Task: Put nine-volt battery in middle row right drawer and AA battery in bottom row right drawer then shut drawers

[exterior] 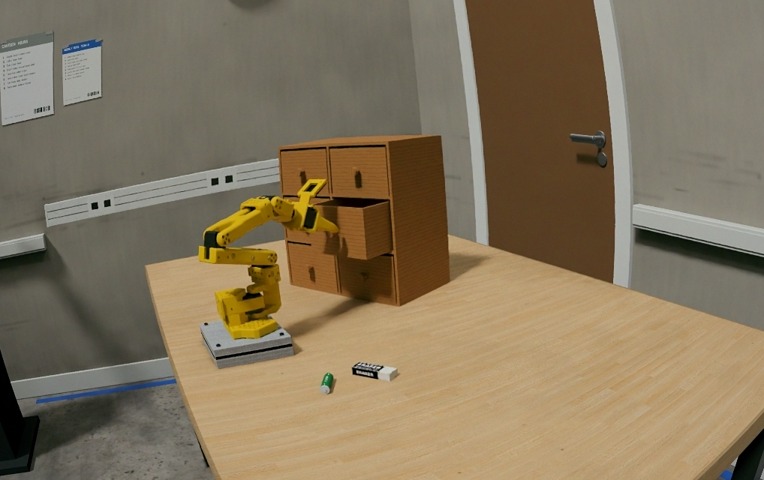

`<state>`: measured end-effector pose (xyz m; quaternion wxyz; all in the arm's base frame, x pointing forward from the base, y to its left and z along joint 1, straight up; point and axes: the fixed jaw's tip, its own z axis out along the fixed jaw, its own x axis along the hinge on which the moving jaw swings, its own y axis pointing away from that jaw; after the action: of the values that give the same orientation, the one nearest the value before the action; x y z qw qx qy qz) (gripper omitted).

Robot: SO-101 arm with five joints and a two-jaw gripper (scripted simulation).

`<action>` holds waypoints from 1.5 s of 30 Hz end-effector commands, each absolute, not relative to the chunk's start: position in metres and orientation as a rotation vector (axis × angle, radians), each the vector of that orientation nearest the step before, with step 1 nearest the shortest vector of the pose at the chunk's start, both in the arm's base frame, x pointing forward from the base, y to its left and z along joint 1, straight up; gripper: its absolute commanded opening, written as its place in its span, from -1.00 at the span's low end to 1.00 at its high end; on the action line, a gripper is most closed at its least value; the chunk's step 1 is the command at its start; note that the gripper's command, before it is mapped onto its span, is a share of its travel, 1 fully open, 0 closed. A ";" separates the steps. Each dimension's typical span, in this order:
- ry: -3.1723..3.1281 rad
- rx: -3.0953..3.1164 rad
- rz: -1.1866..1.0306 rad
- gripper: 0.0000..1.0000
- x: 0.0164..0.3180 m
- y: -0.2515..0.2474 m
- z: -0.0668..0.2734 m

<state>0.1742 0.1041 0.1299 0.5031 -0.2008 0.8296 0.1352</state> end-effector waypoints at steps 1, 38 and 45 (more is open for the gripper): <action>2.018 -0.482 0.316 -0.57 0.176 0.103 0.125; 2.019 -0.473 0.310 -0.57 0.181 0.104 0.117; 2.020 -0.472 0.310 -0.57 0.181 0.103 0.116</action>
<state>0.1810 0.1054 0.1205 0.5022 -0.1969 0.8316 0.1323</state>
